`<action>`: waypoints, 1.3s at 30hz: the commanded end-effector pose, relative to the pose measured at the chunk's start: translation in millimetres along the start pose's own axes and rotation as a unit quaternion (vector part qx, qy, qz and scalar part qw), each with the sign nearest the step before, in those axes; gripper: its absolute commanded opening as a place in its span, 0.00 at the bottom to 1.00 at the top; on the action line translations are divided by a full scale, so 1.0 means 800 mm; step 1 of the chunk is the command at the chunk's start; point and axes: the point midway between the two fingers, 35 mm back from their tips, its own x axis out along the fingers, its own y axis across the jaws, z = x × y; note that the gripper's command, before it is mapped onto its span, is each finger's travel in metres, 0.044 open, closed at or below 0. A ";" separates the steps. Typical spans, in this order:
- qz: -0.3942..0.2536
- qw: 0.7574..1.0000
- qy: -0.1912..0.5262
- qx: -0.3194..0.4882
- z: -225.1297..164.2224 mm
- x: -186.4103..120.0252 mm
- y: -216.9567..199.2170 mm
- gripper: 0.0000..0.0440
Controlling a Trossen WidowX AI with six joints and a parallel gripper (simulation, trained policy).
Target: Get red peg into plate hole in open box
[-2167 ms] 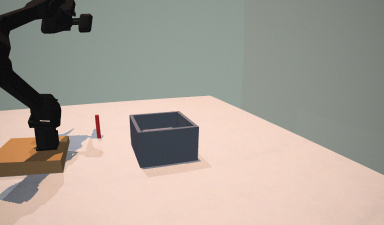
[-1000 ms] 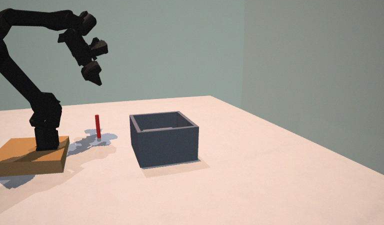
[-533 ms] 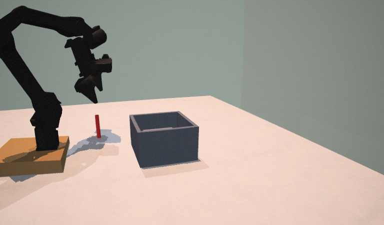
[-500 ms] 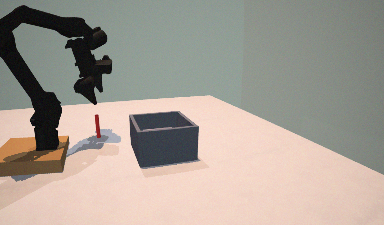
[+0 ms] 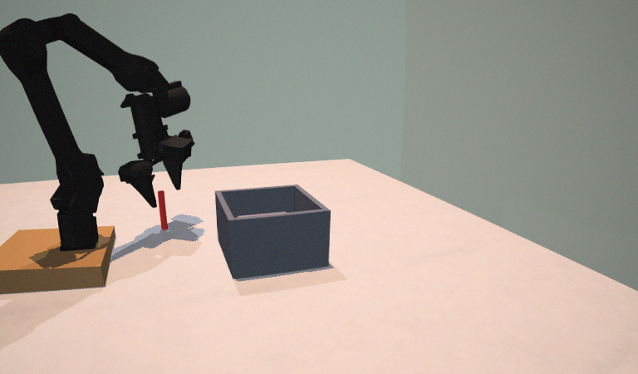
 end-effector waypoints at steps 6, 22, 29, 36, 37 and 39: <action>-0.006 0.998 0.000 0.065 -0.004 0.043 -0.006 0.96; -0.023 0.992 0.047 0.115 -0.008 0.054 -0.011 0.02; -0.006 0.995 0.016 0.095 0.013 0.036 0.000 0.00; 0.007 0.997 -0.024 0.068 0.042 0.004 0.011 0.00; 0.009 0.997 -0.029 0.065 0.046 -0.001 0.012 0.00; 0.012 0.997 -0.041 0.061 0.056 -0.011 0.015 0.00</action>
